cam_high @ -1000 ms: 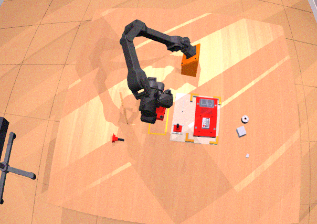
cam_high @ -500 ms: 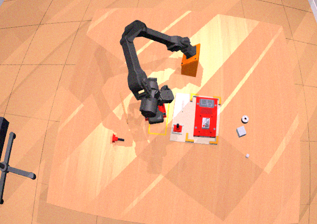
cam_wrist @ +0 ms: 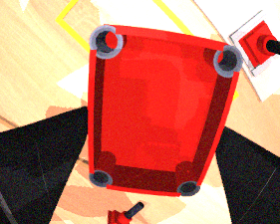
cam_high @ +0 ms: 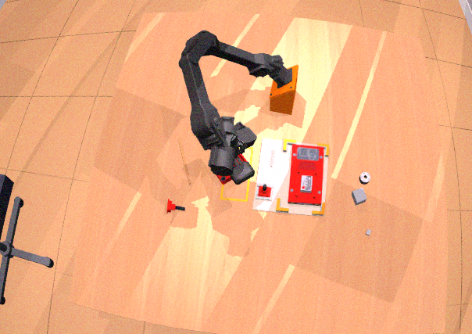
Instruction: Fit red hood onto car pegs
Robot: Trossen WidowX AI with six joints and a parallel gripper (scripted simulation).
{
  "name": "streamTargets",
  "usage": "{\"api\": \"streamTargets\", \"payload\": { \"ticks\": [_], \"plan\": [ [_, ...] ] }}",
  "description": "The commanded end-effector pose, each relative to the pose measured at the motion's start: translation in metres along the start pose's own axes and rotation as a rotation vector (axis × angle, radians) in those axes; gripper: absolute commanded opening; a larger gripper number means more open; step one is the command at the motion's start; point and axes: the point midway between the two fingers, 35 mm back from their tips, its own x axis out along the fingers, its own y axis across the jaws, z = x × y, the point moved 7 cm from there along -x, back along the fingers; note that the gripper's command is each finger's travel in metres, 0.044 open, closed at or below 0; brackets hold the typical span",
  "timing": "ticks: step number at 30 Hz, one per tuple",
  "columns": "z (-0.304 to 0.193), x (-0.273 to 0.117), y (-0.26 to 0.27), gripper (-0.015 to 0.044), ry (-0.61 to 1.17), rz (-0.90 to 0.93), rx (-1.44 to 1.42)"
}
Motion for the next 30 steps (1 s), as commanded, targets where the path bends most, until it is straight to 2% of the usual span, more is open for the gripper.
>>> {"api": "streamTargets", "payload": {
  "ticks": [1,23,30],
  "plan": [
    [-0.0007,-0.001,-0.0011,0.0,0.005,0.001,-0.113],
    [-0.0016,-0.0019,-0.0048,0.0,0.011,0.007,-0.702],
    [-0.0018,-0.0007,-0.0051,0.0,0.011,0.008,-0.72]
  ]
}}
